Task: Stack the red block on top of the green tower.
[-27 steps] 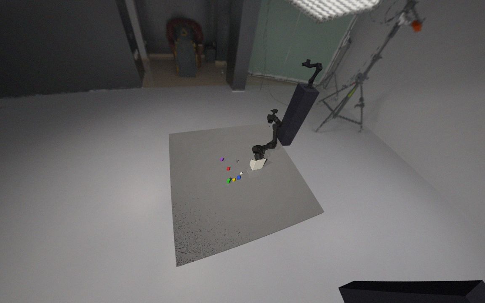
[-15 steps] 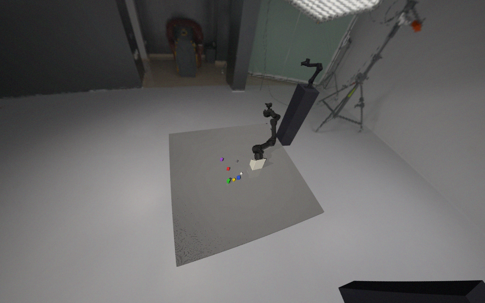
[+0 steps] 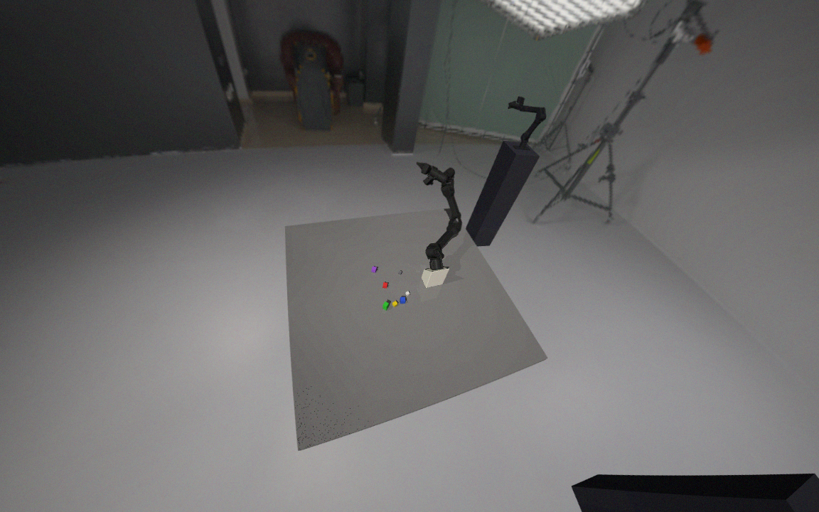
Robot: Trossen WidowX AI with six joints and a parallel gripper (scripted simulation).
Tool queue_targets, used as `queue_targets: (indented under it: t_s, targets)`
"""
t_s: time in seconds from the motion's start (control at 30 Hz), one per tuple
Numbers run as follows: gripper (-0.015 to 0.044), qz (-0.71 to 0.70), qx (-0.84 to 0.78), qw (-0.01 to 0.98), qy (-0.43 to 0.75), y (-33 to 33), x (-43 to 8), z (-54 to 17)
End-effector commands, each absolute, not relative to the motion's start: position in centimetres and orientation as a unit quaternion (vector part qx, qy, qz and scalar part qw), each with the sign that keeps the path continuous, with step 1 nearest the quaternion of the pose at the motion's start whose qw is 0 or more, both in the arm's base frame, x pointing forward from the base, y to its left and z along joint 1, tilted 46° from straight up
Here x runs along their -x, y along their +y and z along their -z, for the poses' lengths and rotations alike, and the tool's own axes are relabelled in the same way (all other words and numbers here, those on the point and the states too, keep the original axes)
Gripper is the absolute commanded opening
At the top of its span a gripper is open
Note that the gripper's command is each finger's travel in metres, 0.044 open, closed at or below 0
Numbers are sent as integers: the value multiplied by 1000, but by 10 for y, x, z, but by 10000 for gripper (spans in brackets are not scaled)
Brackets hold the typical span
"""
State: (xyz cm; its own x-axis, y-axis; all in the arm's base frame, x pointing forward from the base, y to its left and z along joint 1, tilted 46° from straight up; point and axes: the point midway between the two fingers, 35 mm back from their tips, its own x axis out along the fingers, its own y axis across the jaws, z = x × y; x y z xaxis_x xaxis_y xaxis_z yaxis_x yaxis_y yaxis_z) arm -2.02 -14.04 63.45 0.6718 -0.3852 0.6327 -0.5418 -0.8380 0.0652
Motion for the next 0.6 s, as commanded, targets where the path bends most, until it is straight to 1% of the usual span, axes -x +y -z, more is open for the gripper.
queue_targets:
  t_s: [0.0, 0.27, 0.57]
  targets:
    - [440, -256, -910, 217, -244, -105, -31, -632]
    - [440, -119, -876, 422, -199, -31, -144, -598]
    - [440, 27, -772, 625, -108, 36, -253, -519]
